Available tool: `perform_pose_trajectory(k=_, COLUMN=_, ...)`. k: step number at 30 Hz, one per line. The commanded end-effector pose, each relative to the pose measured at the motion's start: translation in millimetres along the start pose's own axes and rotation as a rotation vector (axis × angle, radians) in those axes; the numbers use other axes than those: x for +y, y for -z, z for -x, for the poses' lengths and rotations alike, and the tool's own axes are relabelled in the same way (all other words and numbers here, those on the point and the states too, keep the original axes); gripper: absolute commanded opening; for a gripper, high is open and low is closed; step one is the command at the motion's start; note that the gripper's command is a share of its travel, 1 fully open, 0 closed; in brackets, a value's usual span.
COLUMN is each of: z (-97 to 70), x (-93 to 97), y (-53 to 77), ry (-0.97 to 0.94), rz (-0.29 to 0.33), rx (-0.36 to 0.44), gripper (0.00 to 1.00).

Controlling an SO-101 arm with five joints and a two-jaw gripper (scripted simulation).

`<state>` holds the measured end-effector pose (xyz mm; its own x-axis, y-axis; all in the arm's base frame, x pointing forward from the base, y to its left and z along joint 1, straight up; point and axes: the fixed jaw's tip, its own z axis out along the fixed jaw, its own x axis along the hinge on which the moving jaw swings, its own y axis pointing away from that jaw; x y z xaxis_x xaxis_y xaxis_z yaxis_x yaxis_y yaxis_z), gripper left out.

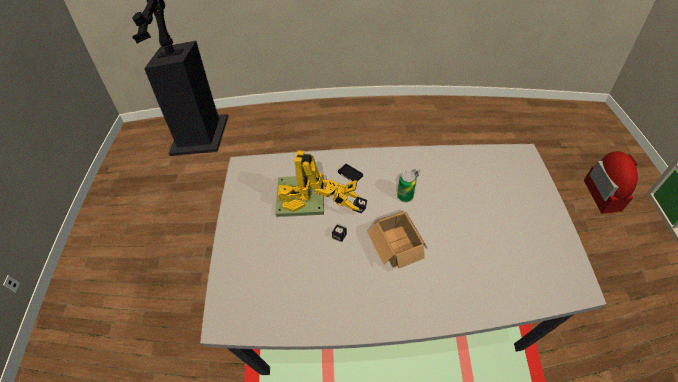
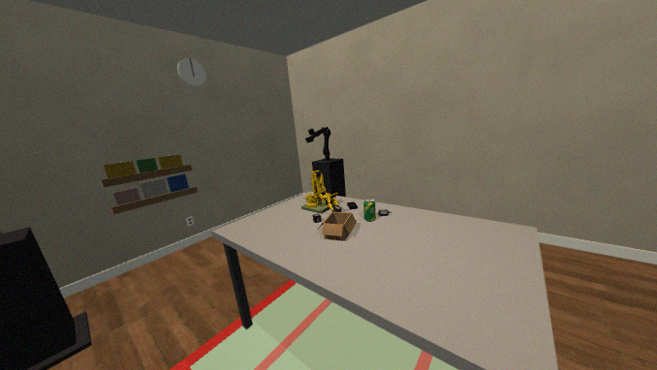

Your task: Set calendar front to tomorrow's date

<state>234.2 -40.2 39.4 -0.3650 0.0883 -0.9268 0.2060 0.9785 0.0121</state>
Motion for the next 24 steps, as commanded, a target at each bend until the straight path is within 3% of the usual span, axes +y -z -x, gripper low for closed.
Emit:
perform_pose_trajectory(k=1, z=-3.6, x=-4.4, y=2.6, ry=-0.017, rz=-0.018, rx=0.011, gripper=0.0)
perform_pose_trajectory(k=24, z=-7.9, x=-4.5, y=0.9, ry=-0.017, rz=-0.018, rx=0.011, gripper=0.0)
